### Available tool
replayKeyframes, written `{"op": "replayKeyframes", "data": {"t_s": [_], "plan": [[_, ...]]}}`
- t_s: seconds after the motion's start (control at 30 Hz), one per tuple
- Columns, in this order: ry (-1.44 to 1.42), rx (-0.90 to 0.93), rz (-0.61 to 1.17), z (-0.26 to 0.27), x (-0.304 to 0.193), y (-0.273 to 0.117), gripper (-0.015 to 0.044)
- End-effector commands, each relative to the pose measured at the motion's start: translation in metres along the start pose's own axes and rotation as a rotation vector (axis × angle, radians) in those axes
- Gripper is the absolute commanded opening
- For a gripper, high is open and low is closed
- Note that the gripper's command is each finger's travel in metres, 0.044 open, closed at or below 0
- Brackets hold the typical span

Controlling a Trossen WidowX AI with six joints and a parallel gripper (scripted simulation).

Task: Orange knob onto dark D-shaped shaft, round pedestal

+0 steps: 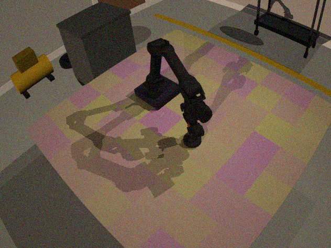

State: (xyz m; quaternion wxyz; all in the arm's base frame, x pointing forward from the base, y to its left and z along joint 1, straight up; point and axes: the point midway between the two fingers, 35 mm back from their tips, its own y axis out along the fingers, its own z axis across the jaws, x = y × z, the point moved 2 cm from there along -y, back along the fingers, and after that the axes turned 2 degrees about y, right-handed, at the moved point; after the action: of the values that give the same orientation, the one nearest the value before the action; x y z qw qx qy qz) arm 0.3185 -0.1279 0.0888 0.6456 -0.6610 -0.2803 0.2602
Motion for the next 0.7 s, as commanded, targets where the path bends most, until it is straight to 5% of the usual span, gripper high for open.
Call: {"op": "replayKeyframes", "data": {"t_s": [0.0,0.67], "plan": [[-0.004,-0.002,-0.001,-0.0011,-0.0008,0.0004,0.0],[-0.213,-0.002,-0.001,-0.0002,0.0004,-0.0018,0.0]]}}
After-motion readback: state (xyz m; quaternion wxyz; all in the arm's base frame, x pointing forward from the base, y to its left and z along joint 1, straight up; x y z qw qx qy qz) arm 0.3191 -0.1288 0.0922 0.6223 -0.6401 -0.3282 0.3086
